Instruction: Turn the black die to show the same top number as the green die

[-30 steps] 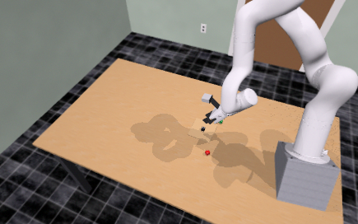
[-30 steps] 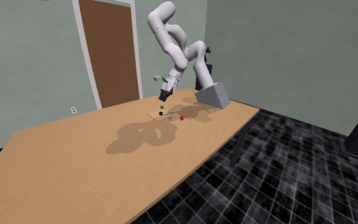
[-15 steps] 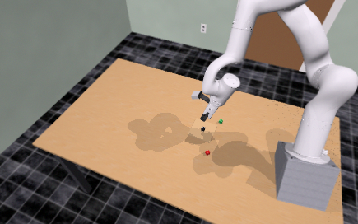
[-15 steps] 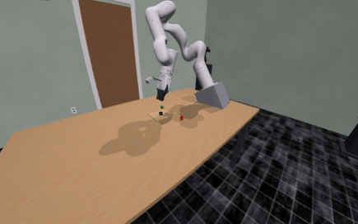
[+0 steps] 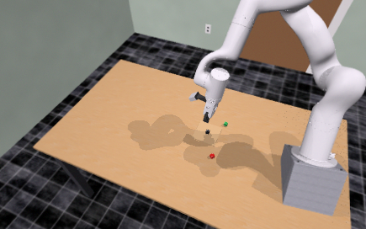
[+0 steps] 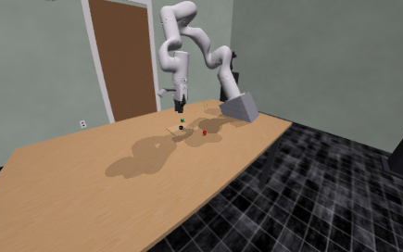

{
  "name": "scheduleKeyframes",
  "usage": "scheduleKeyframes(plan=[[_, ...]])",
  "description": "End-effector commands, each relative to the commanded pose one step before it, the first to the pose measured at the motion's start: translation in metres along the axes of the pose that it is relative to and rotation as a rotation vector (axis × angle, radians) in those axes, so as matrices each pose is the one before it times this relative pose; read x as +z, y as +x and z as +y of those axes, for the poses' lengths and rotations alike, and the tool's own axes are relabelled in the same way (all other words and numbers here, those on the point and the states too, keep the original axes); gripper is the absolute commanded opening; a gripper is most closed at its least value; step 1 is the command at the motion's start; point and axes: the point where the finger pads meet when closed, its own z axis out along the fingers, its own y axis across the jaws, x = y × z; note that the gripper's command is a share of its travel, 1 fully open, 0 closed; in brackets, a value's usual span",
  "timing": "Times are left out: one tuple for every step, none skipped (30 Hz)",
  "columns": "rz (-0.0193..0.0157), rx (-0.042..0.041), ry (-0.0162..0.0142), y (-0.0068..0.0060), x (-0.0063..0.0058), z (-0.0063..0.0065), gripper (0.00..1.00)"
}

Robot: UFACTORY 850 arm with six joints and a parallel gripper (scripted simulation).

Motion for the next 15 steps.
scheduleKeyframes(plan=[[-0.10725, -0.01198, -0.01613, 0.00339, -0.00117, 0.00086, 0.36], [-0.00162, -0.00006, 0.00044, 0.00004, -0.00007, -0.00009, 0.36], [-0.00062, -0.00002, 0.00017, 0.00002, -0.00003, -0.00004, 0.36], [-0.00009, 0.0, 0.00003, 0.0, 0.0, -0.00001, 0.36], [0.0, 0.0, 0.0, 0.0, 0.0, 0.0, 1.0], [0.0, 0.0, 0.0, 0.0, 0.0, 0.0, 1.0], [0.0, 0.0, 0.0, 0.0, 0.0, 0.0, 1.0], [0.0, 0.0, 0.0, 0.0, 0.0, 0.0, 1.0], [0.0, 0.0, 0.0, 0.0, 0.0, 0.0, 1.0], [0.0, 0.0, 0.0, 0.0, 0.0, 0.0, 1.0], [0.0, 0.0, 0.0, 0.0, 0.0, 0.0, 1.0], [0.0, 0.0, 0.0, 0.0, 0.0, 0.0, 1.0], [0.0, 0.0, 0.0, 0.0, 0.0, 0.0, 1.0], [0.0, 0.0, 0.0, 0.0, 0.0, 0.0, 1.0], [0.0, 0.0, 0.0, 0.0, 0.0, 0.0, 1.0]])
